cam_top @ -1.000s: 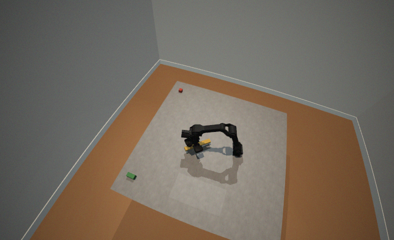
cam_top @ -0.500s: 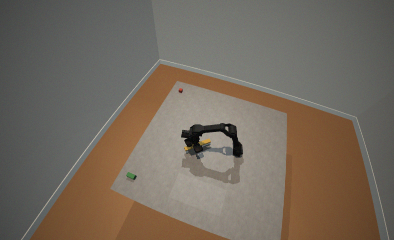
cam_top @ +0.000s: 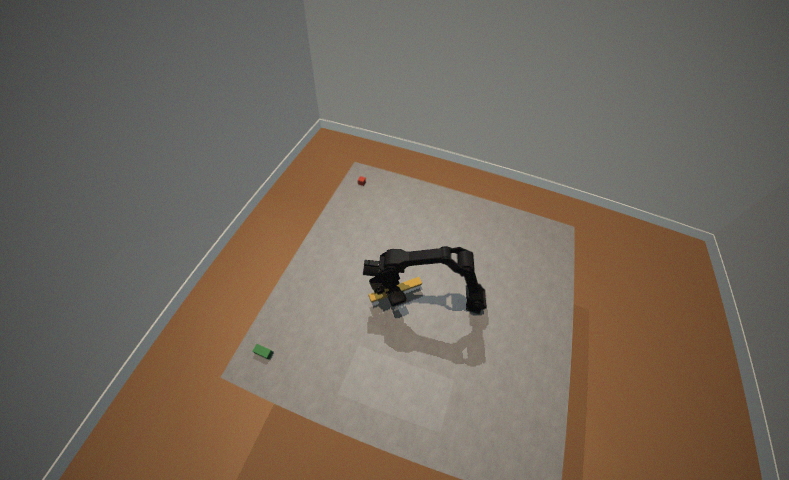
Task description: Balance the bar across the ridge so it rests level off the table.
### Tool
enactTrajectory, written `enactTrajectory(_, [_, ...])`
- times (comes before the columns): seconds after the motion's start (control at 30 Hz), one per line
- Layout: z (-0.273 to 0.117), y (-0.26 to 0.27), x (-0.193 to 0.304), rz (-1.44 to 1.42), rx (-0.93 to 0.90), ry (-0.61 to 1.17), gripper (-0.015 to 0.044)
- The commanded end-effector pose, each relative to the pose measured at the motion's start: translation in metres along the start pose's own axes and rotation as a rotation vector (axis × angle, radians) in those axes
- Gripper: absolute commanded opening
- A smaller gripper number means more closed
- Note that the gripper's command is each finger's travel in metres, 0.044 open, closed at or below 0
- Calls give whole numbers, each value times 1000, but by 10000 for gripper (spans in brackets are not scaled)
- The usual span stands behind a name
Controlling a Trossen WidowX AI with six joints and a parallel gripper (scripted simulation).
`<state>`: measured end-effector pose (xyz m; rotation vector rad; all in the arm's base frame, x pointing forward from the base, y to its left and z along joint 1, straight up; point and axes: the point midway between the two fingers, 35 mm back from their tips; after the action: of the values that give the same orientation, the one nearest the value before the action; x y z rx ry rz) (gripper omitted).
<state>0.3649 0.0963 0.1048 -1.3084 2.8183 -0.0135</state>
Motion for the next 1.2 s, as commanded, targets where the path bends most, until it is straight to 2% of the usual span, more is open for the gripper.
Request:
enactTrajectory(0.0, [4, 1, 1, -2, -6, 4, 0])
enactTrajectory(1.17, [0, 0, 0, -1, -1, 1, 0])
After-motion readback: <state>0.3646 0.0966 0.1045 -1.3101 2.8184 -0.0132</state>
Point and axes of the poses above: the point midway between the two fingers, 35 mm back from their tips, its own z axis out along the fingers, its own y axis across the jaws, x = y × z, and after that the axes turned 7 degrees about -z, right-handed
